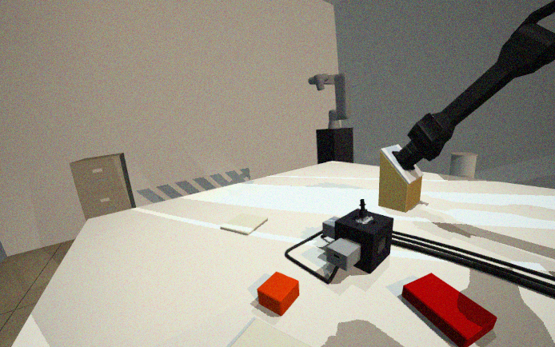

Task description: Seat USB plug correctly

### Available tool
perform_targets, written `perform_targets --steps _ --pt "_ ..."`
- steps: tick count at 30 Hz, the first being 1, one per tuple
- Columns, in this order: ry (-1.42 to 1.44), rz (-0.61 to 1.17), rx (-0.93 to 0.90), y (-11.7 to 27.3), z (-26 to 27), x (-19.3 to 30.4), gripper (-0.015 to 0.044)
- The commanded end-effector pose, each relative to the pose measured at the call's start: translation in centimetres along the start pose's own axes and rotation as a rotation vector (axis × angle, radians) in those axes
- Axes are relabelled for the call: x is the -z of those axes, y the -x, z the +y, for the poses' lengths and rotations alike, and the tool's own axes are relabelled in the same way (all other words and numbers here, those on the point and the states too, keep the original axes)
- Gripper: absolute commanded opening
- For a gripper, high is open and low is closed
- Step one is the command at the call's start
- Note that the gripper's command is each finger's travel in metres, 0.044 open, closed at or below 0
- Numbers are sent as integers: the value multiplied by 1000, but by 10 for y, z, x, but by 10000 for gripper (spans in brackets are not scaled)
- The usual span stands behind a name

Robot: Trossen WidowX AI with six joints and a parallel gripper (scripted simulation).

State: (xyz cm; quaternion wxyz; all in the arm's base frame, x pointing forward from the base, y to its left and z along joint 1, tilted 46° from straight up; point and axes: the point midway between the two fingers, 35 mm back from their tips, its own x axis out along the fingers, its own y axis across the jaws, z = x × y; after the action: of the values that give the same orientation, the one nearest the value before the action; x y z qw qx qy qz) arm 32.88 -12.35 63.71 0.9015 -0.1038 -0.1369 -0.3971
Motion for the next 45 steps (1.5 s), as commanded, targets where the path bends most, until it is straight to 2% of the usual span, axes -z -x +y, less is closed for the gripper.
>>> perform_targets --steps 1,3,7,11,15,20,23,26,28,30,31,33,45 --pt "-1 11 -18 -2 6 5 426" --pt "-12 111 -157 -11 48 52 440" --pt "-36 238 -287 -12 87 103 440" --pt "-85 450 -439 -1 132 176 440" --pt "-166 753 -567 32 169 262 440" --pt "-301 1223 -622 101 193 362 440" --pt "-395 1553 -573 155 195 412 440" --pt "-499 1927 -428 218 187 450 440" --pt "-571 2203 -249 264 176 467 440" --pt "-640 2487 26 311 162 474 440" --pt "-659 2574 138 324 156 477 440" --pt "-674 2642 238 335 151 478 440" --pt "-674 2643 238 338 152 479 440"
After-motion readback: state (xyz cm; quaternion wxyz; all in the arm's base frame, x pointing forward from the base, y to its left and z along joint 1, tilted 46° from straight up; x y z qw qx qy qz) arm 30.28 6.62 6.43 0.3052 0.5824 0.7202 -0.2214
